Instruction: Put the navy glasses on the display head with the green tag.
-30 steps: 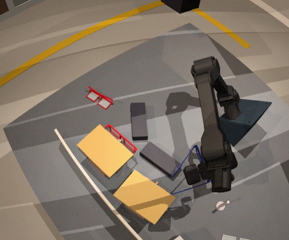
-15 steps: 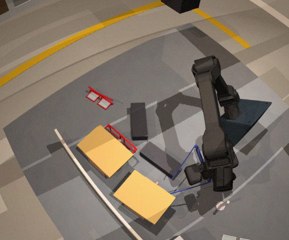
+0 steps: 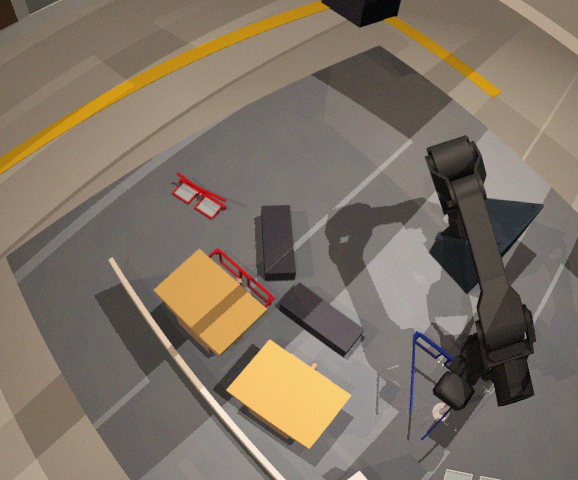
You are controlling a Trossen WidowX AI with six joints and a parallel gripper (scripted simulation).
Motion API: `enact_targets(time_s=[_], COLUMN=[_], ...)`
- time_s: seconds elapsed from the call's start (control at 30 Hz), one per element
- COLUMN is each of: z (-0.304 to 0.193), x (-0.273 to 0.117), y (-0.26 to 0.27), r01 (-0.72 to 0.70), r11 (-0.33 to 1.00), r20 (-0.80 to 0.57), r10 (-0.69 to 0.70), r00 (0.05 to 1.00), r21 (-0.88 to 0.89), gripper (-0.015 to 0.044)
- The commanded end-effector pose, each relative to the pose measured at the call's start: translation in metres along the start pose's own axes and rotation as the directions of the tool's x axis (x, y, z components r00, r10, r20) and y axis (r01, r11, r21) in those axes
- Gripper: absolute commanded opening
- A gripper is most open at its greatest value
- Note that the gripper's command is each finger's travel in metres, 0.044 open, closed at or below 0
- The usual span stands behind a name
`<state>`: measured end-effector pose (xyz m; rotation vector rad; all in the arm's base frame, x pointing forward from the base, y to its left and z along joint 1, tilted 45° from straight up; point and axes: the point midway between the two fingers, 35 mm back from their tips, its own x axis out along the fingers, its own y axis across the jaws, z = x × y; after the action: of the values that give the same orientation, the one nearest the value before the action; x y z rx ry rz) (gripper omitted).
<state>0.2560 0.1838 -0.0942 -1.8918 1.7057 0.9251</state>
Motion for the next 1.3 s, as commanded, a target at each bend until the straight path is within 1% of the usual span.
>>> enact_targets(time_s=[0.0, 0.2, 0.27, 0.63, 1.0, 1.27], z=[0.029, 0.069, 0.077, 0.078, 0.077, 0.078], x=[-0.003, 0.002, 0.003, 0.006, 0.06, 0.063], y=[0.01, 0.03, 0.035, 0.035, 0.035, 0.037], r01=[0.004, 0.002, 0.001, 0.0, 0.0, 0.0], r11=[0.987, 0.921, 0.9, 0.897, 0.897, 0.897], r20=[0.008, 0.003, 0.001, 0.001, -0.001, -0.001], r10=[-0.003, -0.001, 0.0, 0.0, -0.001, -0.001], r00=[1.0, 1.0, 1.0, 1.0, 1.0, 1.0], r21=[-0.159, -0.389, -0.436, -0.442, -0.441, -0.442], gripper=[0.0, 0.0, 0.0, 0.0, 0.0, 0.0])
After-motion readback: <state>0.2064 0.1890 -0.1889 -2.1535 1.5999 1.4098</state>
